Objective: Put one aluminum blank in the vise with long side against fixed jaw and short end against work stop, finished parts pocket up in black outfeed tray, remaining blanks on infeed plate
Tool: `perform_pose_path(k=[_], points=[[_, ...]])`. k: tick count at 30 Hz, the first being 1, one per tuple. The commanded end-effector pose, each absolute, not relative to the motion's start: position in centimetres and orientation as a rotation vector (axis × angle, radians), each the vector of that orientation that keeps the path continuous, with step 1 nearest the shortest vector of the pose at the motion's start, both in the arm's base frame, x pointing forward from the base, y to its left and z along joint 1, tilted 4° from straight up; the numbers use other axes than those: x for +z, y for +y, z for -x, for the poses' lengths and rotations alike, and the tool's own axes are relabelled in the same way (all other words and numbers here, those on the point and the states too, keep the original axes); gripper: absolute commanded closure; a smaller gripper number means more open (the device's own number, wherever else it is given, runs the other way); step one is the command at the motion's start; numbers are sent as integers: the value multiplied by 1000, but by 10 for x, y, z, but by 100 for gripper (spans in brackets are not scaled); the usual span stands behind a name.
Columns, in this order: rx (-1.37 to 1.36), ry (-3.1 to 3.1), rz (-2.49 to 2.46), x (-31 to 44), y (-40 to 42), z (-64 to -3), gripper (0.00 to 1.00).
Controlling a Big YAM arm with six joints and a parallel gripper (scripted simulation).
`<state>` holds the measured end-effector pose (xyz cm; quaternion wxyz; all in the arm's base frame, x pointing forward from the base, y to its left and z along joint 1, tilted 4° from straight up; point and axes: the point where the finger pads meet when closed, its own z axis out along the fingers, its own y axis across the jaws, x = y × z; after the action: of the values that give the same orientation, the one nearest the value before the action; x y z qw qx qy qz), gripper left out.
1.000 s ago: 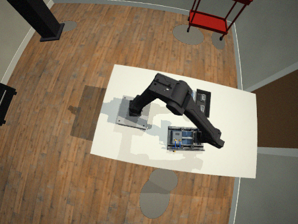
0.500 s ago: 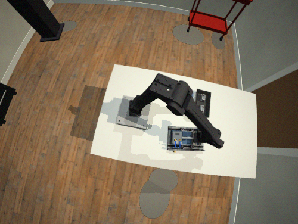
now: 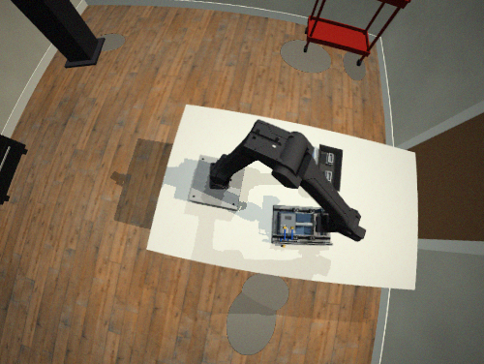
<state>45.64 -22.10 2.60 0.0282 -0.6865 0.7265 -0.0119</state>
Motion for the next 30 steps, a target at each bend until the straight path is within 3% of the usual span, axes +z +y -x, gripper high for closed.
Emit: perform_pose_path(k=[1, 30], points=[[-88, 2238, 2100, 37, -228, -479, 100], [-91, 2232, 2106, 37, -225, -489, 100]])
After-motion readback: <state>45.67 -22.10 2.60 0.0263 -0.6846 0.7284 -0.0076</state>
